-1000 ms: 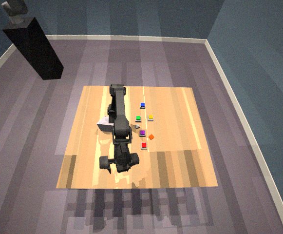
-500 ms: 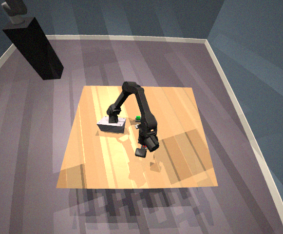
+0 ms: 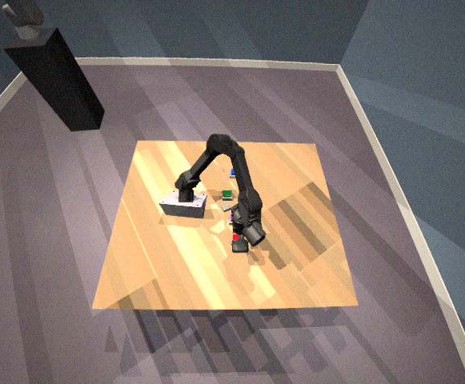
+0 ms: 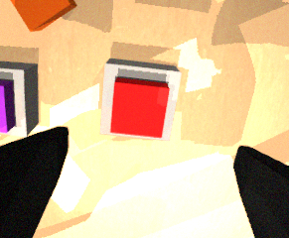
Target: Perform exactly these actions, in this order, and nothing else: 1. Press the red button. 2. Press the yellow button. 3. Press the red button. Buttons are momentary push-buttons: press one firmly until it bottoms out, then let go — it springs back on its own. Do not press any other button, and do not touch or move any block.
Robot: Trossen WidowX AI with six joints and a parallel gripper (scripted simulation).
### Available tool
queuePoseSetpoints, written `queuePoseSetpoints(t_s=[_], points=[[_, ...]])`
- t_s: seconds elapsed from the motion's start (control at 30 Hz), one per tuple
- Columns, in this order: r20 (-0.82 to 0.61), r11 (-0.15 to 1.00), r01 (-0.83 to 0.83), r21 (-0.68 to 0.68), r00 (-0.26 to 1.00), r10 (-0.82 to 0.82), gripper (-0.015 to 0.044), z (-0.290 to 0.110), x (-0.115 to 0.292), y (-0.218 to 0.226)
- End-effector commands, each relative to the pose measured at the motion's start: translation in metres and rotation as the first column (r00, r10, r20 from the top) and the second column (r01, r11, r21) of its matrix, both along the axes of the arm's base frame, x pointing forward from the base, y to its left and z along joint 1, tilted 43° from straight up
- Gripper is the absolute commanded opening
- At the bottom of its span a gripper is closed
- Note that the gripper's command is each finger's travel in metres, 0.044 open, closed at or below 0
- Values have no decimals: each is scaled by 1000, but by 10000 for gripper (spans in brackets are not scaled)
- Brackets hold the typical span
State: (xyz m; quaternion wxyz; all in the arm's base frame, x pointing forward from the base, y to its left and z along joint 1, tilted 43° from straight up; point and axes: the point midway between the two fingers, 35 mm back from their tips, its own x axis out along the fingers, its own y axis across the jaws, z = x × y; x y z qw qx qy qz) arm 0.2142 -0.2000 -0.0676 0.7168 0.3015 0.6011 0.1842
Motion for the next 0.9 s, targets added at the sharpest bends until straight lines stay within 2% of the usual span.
queuePoseSetpoints(t_s=[0.0,0.23,0.87], points=[[-7,1000,-6,21,1000,6,190,-17,2,22],[-7,1000,-6,21,1000,6,20,-17,2,22],[-7,1000,-6,21,1000,6,20,-27,5,31]])
